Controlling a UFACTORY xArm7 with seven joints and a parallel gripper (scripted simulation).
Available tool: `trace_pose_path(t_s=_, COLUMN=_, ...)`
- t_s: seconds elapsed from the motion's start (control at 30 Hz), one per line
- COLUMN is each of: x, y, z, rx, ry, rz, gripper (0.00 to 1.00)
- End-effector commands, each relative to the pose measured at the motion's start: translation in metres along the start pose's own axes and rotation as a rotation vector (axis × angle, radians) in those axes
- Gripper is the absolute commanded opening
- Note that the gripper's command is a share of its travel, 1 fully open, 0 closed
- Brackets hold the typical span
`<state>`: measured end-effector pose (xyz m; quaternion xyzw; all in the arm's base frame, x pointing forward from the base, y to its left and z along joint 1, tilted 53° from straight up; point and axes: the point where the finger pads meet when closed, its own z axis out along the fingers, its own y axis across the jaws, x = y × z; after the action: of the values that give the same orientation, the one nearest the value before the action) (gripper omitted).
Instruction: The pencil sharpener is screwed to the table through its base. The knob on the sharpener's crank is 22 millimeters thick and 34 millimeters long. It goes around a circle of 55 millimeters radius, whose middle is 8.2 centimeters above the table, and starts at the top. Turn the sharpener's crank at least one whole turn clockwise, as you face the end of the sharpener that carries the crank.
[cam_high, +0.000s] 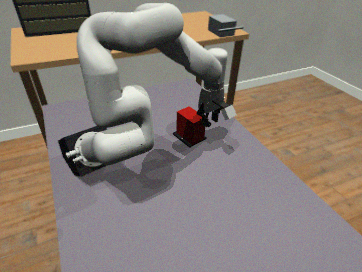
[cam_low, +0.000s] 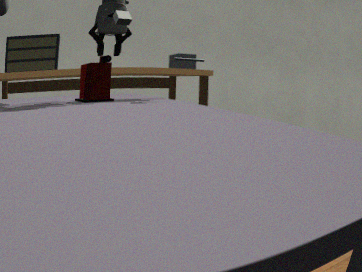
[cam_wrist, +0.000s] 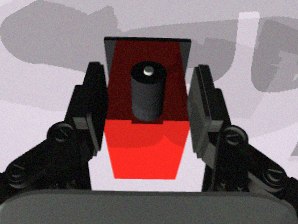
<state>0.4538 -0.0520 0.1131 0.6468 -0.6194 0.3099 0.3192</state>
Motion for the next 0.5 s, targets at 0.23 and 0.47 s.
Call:
trace_pose_path(t_s=0.23, x=0.0, y=-0.001, z=0.01, rx=0.004, ry=-0.001, rz=0.0, gripper=0.54)
trace_pose_path(t_s=0.47, x=0.0, y=-0.001, z=0.015, rx=0.004, ry=-0.001, rz=0.0, gripper=0.54)
